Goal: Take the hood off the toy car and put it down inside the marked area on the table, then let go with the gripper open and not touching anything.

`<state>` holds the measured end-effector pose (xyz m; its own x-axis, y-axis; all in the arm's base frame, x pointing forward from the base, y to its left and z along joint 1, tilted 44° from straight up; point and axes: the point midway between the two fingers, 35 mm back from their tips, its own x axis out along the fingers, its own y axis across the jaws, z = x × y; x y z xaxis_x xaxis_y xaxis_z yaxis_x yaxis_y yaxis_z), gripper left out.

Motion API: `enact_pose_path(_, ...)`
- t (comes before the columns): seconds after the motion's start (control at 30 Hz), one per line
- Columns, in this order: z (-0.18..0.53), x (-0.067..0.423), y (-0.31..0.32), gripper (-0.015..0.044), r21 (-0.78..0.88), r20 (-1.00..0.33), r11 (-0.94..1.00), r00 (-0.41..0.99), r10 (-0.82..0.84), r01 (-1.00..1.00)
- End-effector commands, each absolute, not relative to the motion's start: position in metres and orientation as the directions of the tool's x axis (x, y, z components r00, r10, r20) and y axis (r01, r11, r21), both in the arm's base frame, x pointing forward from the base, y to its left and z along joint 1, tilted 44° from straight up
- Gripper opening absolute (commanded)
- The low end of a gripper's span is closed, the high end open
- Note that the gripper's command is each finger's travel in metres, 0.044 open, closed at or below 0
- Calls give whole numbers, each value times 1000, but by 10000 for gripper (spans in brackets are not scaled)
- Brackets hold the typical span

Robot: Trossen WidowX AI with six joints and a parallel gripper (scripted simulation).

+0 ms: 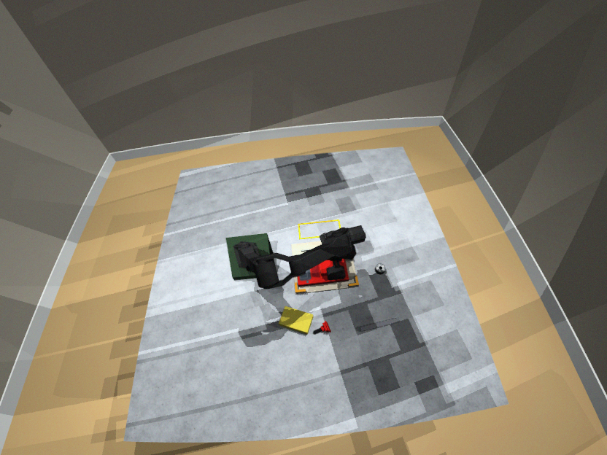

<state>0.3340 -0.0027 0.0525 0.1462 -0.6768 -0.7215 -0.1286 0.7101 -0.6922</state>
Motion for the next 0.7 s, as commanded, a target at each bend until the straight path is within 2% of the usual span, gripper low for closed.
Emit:
enact_pose_path(0.0, 56, 336, 2, 0, -688, -725, 715, 155, -671, -121)
enact_pose_path(0.4, 63, 335, 8, 0, -688, -725, 715, 155, -671, -122)
enact_pose_path(0.67, 90, 329, 34, 0, -687, -726, 716, 154, -670, -122)
